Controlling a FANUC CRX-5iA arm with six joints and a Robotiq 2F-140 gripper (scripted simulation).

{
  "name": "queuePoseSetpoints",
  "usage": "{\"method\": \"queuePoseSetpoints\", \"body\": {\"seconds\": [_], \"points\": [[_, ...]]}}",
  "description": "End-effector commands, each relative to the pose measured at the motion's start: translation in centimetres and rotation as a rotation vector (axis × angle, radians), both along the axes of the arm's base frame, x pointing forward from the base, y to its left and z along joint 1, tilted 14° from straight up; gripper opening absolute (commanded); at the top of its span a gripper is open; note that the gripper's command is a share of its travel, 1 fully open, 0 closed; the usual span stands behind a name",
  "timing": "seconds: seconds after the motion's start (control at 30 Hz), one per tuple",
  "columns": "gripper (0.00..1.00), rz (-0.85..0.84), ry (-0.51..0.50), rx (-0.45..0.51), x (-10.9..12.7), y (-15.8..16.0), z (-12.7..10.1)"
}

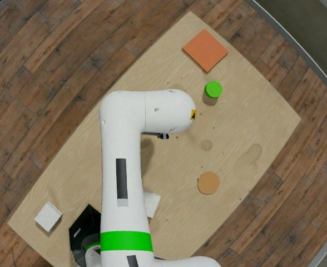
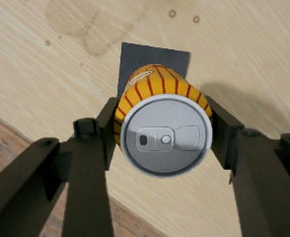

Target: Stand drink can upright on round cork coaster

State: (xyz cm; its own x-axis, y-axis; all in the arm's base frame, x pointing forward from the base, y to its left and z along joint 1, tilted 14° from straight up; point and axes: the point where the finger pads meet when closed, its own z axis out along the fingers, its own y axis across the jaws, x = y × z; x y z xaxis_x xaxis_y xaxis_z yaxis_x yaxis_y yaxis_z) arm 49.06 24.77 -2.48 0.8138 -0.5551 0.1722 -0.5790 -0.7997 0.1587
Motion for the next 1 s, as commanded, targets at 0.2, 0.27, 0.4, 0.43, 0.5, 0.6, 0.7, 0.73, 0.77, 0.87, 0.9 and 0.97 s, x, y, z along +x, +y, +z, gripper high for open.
{"method": "queuePoseSetpoints", "body": {"seconds": [0.2,0.27,0.4,0.43,0.5,0.6,0.7,0.73,0.77,0.87,0.9,0.97], "points": [[0.10,0.001,-0.002,0.001,0.0,0.1,0.3],[0.10,0.001,-0.002,0.001,0.1,0.1,0.3],[0.10,0.001,-0.001,0.001,0.1,-0.1,0.4],[0.10,0.001,-0.001,0.001,0.2,-0.2,0.4],[0.10,0.001,-0.001,0.001,0.2,-0.4,0.5],[0.10,0.001,-0.001,0.002,0.4,-0.8,0.6],[0.10,0.001,-0.001,0.002,0.5,-1.1,0.7],[0.10,0.001,-0.001,0.002,0.5,-1.1,0.7],[0.10,0.001,-0.001,0.002,0.6,-1.3,0.7],[0.10,0.001,-0.001,0.003,0.9,-2.0,0.9],[0.10,0.001,-0.001,0.003,1.0,-2.3,1.0],[0.10,0.001,0.000,0.004,1.2,-2.9,1.2]]}}
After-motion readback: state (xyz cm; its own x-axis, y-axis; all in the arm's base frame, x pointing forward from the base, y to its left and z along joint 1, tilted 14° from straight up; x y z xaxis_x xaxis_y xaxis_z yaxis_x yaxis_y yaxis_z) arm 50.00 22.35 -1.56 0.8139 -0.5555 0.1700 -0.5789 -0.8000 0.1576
